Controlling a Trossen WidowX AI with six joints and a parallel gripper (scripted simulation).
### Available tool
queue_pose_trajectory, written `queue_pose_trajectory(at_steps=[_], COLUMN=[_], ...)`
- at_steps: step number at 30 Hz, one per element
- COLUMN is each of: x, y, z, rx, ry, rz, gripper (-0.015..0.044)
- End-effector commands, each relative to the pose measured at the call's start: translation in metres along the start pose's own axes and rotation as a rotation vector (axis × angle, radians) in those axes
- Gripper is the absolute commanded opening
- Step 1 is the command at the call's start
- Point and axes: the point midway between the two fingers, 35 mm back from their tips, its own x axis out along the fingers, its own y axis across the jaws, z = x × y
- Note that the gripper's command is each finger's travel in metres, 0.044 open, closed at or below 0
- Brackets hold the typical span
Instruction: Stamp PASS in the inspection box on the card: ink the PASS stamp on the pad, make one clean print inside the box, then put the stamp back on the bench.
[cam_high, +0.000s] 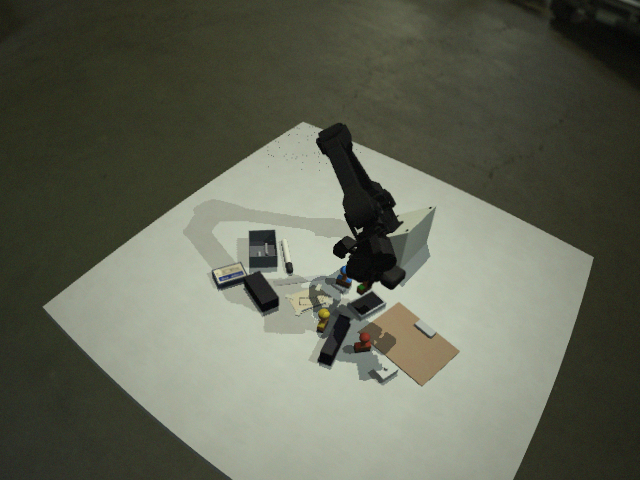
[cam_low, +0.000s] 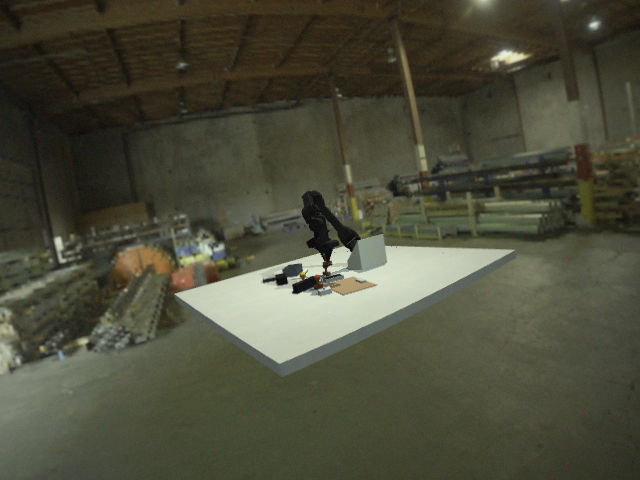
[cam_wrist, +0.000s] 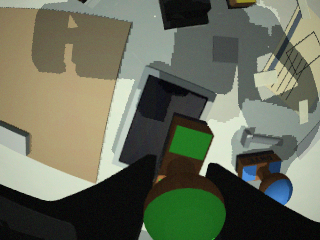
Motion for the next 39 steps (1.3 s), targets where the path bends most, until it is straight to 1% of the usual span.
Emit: queue_pose_trajectory(at_steps=[1, 11, 18, 39], x=[-0.004, -0.005, -0.002, 0.008], y=[-0.017, -0.074, -0.118, -0.119], z=[0.02, 0.062, 0.082, 0.084], rx=[0.124, 0.452, 0.661, 0.667], ry=[-0.008, -0.01, -0.012, -0.014], rz=[0.011, 0.009, -0.006, -0.006], gripper=[0.0, 0.0, 0.0, 0.0])
